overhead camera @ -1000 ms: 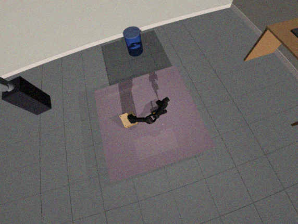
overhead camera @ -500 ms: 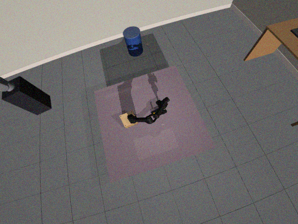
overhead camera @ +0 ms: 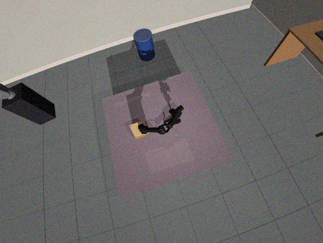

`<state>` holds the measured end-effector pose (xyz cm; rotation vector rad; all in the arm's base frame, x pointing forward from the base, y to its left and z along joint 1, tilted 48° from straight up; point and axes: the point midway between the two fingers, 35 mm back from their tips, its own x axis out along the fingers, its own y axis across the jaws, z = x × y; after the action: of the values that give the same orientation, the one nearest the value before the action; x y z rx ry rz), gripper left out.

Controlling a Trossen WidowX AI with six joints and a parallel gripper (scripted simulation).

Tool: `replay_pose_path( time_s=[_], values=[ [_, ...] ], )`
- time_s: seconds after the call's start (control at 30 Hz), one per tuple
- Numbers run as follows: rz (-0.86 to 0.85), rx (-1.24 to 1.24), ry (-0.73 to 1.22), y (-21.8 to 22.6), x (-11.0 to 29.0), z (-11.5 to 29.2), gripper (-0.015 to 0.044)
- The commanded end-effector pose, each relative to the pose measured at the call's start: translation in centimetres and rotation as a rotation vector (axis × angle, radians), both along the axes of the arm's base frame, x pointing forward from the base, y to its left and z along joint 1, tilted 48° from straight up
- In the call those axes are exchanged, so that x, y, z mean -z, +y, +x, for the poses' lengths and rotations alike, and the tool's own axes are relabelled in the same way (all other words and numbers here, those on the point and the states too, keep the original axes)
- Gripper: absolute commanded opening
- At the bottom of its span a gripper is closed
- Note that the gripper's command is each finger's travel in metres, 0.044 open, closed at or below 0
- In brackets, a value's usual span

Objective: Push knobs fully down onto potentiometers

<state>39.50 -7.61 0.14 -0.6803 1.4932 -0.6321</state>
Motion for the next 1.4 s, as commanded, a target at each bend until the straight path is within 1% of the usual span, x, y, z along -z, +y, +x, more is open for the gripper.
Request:
replay_pose_path(
  time_s=[0.0,0.4,1.07,1.37],
  values=[
    [-0.004,0.027,-0.005,-1.3,0.8,0.1,0.0000],
    [-0.003,0.027,-0.005,-1.1,0.7,0.1,0.0000],
    [-0.002,0.027,-0.005,1.2,-1.4,0.2,0.0000],
    [-0.006,0.027,0.001,0.9,-1.1,-0.1,0.0236]
  ],
)
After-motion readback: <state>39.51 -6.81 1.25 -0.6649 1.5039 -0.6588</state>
